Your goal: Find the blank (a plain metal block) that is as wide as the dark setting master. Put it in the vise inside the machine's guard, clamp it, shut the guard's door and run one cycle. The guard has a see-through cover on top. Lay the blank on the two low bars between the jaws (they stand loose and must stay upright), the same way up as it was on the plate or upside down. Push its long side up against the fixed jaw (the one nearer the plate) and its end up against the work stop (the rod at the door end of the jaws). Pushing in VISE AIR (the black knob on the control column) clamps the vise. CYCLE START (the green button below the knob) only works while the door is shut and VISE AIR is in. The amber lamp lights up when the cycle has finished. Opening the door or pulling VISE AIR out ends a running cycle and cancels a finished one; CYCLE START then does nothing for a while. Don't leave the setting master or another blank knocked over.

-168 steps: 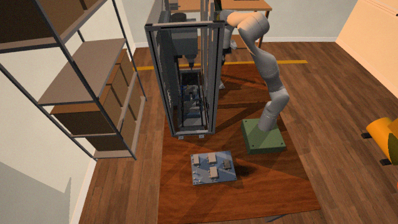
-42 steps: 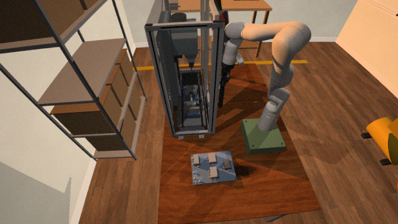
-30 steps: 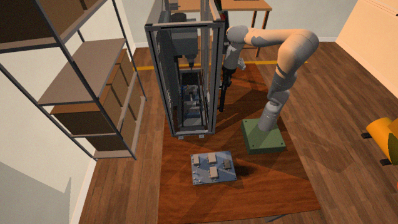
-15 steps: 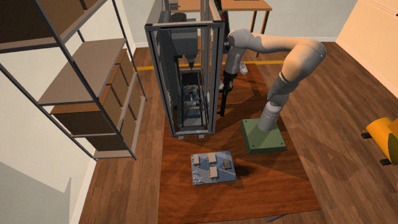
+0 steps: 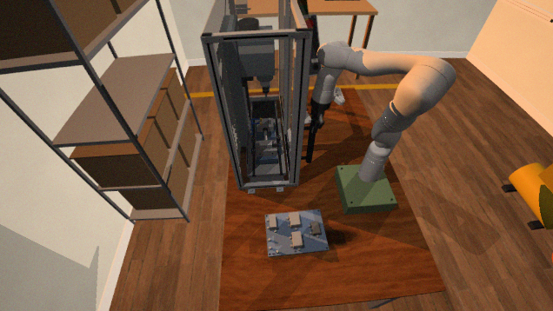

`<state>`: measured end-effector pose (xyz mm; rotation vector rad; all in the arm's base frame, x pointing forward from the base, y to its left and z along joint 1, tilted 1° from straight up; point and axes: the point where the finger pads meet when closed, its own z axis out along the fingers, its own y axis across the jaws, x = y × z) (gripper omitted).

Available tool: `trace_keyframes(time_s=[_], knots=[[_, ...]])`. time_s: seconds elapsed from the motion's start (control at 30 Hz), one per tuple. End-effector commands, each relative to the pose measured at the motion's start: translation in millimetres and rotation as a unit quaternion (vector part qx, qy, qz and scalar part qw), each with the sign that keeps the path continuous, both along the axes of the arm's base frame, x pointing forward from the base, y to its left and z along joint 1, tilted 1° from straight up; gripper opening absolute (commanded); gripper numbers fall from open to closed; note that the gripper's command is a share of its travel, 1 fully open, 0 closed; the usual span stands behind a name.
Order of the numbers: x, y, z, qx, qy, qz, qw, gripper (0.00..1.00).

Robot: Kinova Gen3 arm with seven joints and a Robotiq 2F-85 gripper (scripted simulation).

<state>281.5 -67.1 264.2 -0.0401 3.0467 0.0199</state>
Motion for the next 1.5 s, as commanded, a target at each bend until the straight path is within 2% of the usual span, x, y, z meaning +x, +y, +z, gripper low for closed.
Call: trace_keyframes(time_s=[0.0,0.27,0.3,1.47], knots=[[0.2,0.3,0.3,0.0,0.0,0.0,1.0,0.39],[0.2,0.3,0.3,0.0,0.0,0.0,1.0,0.39],[0.2,0.3,0.3,0.0,0.0,0.0,1.0,0.8],[0.2,0.3,0.3,0.0,0.0,0.0,1.0,0.8]])
